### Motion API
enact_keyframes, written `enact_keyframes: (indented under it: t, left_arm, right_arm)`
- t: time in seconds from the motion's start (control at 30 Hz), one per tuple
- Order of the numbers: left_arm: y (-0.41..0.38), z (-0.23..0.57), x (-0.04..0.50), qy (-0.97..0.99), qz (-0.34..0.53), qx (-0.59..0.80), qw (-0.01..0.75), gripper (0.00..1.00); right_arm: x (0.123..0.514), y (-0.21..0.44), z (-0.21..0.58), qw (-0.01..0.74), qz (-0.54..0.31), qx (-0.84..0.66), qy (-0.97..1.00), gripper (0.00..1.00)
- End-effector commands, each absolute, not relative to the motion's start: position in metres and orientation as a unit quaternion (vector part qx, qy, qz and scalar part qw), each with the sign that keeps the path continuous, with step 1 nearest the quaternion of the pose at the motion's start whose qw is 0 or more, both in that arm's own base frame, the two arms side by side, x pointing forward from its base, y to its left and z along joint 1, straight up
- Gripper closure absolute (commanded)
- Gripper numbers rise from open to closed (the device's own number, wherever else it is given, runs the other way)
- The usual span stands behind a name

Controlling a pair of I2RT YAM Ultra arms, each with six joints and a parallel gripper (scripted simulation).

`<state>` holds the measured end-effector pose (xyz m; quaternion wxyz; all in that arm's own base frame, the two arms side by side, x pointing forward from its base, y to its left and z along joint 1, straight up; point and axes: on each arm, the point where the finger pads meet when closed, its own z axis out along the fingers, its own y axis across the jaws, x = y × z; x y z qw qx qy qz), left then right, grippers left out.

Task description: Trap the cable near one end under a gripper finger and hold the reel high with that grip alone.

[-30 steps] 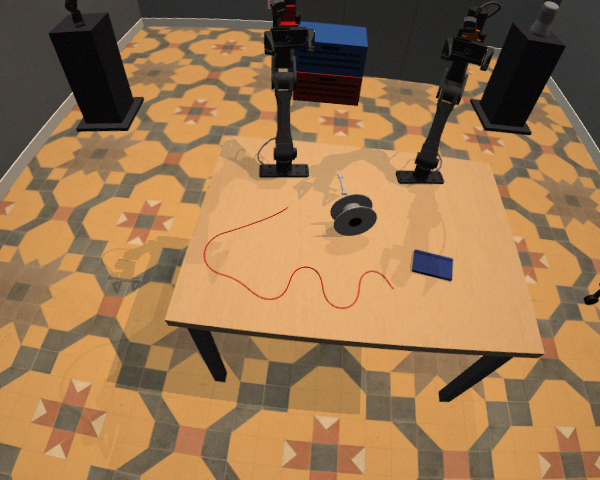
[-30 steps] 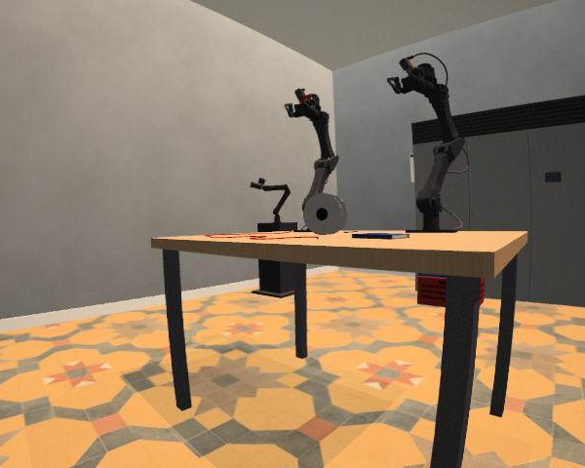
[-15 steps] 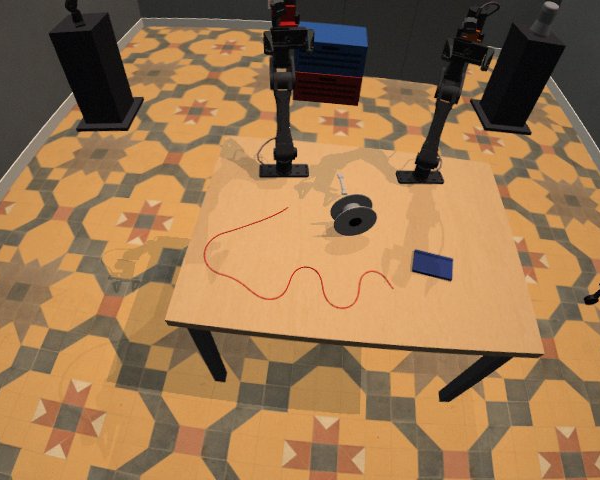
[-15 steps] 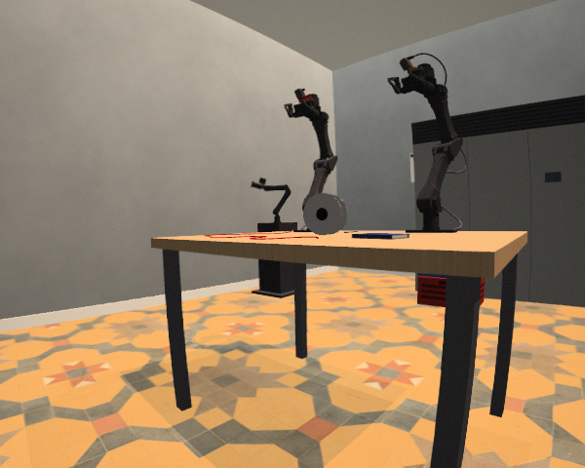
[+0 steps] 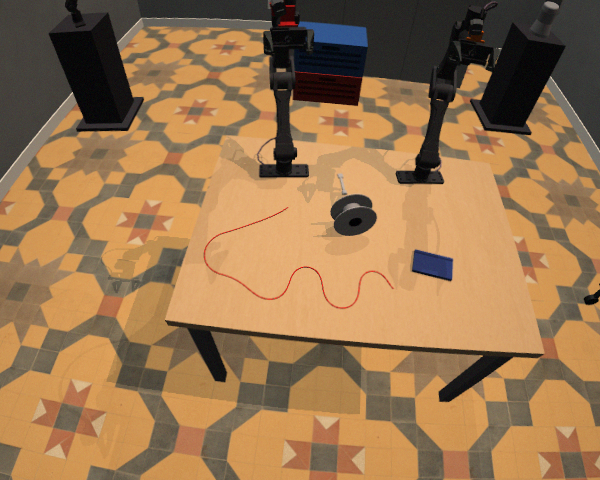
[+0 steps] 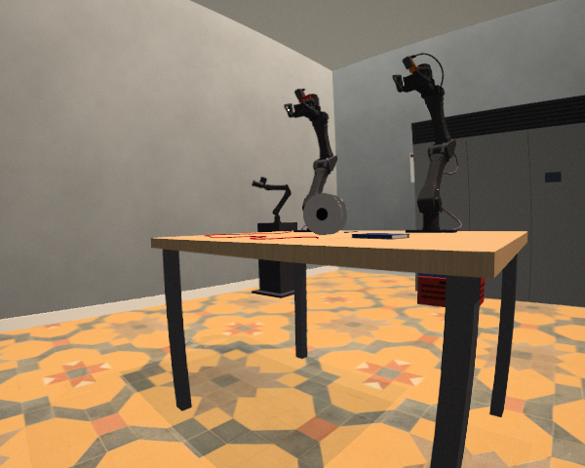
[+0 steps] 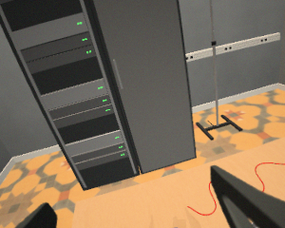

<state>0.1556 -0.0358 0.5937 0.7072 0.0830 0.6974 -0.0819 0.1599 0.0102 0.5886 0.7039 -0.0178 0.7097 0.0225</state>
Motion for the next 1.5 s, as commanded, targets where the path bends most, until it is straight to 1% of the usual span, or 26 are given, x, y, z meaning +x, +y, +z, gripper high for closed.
enact_keyframes:
  t: [0.0,0.47,0.53,0.67,1.03,1.1,1.47]
  left_arm:
    - [-0.029,0.596,0.149,0.698,-0.072,0.066,0.709,0.0]
    - [0.028,0.596,0.149,0.698,0.061,-0.065,0.71,0.0]
    - [0.028,0.596,0.149,0.698,0.061,-0.065,0.71,0.0]
    - [0.047,0.596,0.145,0.693,0.107,-0.11,0.705,0.0]
    - [0.095,0.596,0.119,0.662,0.232,-0.233,0.674,0.0]
    - [0.095,0.596,0.119,0.662,0.232,-0.233,0.674,0.0]
    - [0.129,0.596,0.081,0.614,0.34,-0.339,0.626,0.0]
  right_arm:
    - [0.148,0.01,0.597,0.715,0.02,-0.024,0.698,0.0]
    - [0.148,0.005,0.597,0.716,0.009,-0.014,0.698,0.0]
    - [0.148,0.005,0.597,0.716,0.009,-0.014,0.698,0.0]
    - [0.148,0.004,0.597,0.716,0.005,-0.01,0.698,0.0]
    - [0.148,0.003,0.597,0.716,0.003,-0.007,0.698,0.0]
    - [0.148,0.003,0.597,0.716,0.003,-0.007,0.698,0.0]
    - [0.148,0.001,0.597,0.716,-0.003,-0.002,0.698,0.0]
